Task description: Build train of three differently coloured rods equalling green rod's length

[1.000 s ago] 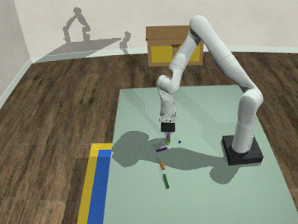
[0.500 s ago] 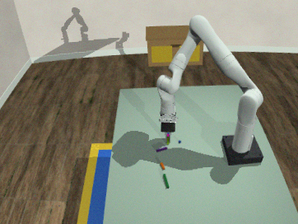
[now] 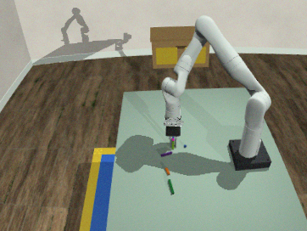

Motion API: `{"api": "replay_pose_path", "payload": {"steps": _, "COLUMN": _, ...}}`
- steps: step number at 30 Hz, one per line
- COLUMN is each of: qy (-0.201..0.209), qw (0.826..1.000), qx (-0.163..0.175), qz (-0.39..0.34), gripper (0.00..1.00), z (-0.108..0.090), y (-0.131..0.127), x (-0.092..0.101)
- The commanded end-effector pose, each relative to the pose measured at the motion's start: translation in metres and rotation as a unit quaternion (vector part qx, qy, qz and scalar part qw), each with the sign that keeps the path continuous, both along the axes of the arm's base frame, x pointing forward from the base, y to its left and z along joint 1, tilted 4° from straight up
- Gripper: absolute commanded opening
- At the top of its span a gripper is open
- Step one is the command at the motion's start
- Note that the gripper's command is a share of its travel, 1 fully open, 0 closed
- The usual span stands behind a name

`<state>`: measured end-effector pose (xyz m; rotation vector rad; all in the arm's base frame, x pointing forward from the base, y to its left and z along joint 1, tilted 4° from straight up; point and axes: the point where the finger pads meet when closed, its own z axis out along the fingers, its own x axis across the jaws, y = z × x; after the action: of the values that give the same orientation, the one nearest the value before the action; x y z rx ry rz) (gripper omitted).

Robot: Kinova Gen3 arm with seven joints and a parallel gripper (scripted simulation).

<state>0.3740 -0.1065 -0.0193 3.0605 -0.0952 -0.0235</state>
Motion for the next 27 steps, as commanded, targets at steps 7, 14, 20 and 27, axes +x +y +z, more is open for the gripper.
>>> {"api": "replay_pose_path", "payload": {"steps": 7, "qy": -0.002, "qw": 1.000, "qx": 0.000, "qz": 0.000, "gripper": 0.54, "z": -0.001, "y": 0.000, "x": 0.001}}
{"api": "replay_pose_path", "payload": {"steps": 14, "qy": -0.002, "qw": 1.000, "qx": 0.000, "qz": 0.000, "gripper": 0.54, "z": -0.001, "y": 0.001, "x": 0.001}}
{"api": "replay_pose_path", "payload": {"steps": 20, "qy": -0.002, "qw": 1.000, "qx": 0.000, "qz": 0.000, "gripper": 0.54, "z": 0.004, "y": 0.001, "x": 0.001}}
{"api": "replay_pose_path", "payload": {"steps": 27, "qy": -0.002, "qw": 1.000, "qx": 0.000, "qz": -0.001, "gripper": 0.54, "z": 0.032, "y": 0.003, "x": 0.002}}
